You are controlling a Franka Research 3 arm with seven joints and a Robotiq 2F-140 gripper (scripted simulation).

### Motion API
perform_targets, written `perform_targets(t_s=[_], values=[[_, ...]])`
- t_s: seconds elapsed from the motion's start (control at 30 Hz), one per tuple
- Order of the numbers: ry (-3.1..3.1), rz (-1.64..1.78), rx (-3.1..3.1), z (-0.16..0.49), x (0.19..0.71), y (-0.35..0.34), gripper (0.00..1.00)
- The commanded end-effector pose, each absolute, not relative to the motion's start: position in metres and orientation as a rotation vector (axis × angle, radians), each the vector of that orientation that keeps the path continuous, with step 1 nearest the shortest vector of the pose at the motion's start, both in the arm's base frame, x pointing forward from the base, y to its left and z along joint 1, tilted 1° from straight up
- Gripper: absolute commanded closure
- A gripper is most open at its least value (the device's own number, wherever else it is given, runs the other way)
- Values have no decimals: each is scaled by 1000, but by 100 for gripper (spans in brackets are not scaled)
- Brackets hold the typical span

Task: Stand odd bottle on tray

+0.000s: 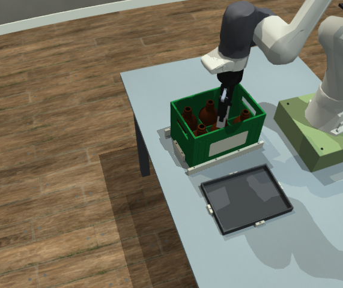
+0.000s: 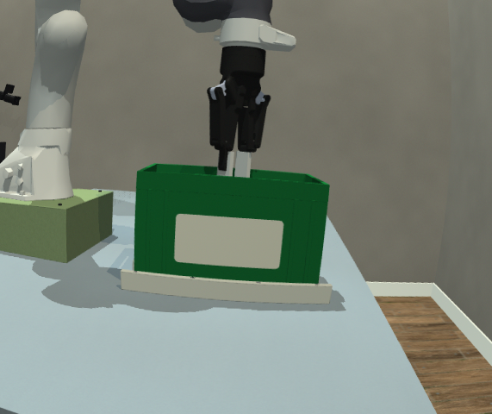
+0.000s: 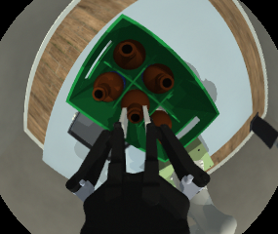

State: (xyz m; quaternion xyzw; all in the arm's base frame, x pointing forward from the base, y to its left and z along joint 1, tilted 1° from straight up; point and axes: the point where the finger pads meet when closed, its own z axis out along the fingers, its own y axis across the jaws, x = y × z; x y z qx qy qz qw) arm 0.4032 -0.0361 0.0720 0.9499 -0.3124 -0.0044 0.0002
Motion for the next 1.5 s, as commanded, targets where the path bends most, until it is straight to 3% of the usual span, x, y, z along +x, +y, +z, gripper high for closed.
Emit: perform_targets(t_s=[0.0,1.47], values=[[-973,-15,2988,73,403,-36,90],[-973,-15,2988,109,399,-34,90]])
